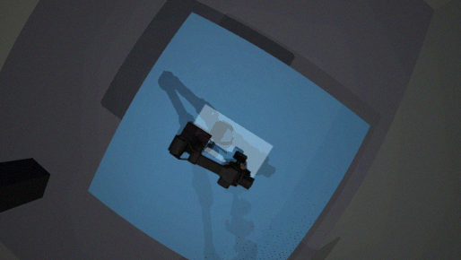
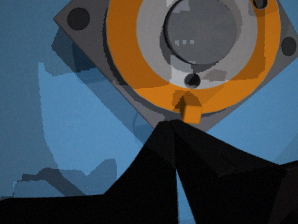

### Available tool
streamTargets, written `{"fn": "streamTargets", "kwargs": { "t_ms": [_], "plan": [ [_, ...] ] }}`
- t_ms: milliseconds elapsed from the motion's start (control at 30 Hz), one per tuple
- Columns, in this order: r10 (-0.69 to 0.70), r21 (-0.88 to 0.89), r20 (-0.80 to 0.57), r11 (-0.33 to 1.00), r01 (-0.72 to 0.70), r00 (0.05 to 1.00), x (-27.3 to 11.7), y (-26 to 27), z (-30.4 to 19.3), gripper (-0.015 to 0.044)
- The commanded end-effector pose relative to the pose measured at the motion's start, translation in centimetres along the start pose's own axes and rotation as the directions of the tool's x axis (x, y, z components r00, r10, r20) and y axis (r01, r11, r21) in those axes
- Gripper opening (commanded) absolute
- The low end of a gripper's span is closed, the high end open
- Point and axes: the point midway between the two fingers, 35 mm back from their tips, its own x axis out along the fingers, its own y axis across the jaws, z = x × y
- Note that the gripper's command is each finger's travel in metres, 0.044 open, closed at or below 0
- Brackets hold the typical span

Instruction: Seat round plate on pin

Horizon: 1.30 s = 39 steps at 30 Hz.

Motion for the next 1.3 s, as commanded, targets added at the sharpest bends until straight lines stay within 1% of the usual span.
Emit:
{"fn": "streamTargets", "kwargs": {
  "t_ms": [0,167,1267],
  "plan": [
    [0.005,0.005,-0.027,1.000,-0.005,1.000,2.2,0.1,-0.5,0.0000],
    [0.005,0.005,-0.027,1.000,-0.005,1.000,3.8,0.1,-0.6,0.0000],
    [0.002,0.005,-0.028,1.000,-0.002,1.000,4.0,-2.6,-1.7,0.0000]
  ]
}}
